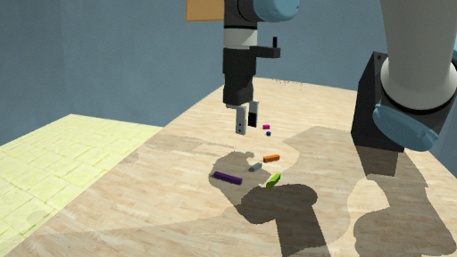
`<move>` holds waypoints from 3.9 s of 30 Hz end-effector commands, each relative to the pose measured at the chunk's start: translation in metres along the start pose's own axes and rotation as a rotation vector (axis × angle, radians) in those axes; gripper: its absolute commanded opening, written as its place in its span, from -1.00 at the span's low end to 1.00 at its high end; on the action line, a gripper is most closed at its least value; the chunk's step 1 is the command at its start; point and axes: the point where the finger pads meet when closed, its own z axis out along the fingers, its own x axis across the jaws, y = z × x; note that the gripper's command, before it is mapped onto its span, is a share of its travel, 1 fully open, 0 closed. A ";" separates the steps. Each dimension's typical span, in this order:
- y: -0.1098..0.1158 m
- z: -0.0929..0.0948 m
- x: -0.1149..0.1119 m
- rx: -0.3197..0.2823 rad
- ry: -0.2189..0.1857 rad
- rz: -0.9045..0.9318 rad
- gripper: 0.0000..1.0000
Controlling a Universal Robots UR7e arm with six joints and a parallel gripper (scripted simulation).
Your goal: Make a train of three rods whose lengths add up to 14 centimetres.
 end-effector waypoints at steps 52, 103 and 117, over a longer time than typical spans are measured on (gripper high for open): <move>-0.007 -0.001 0.030 -0.001 0.001 1.479 1.00; -0.005 -0.001 0.029 0.000 0.001 2.058 1.00; -0.005 -0.001 0.029 0.000 0.001 2.058 1.00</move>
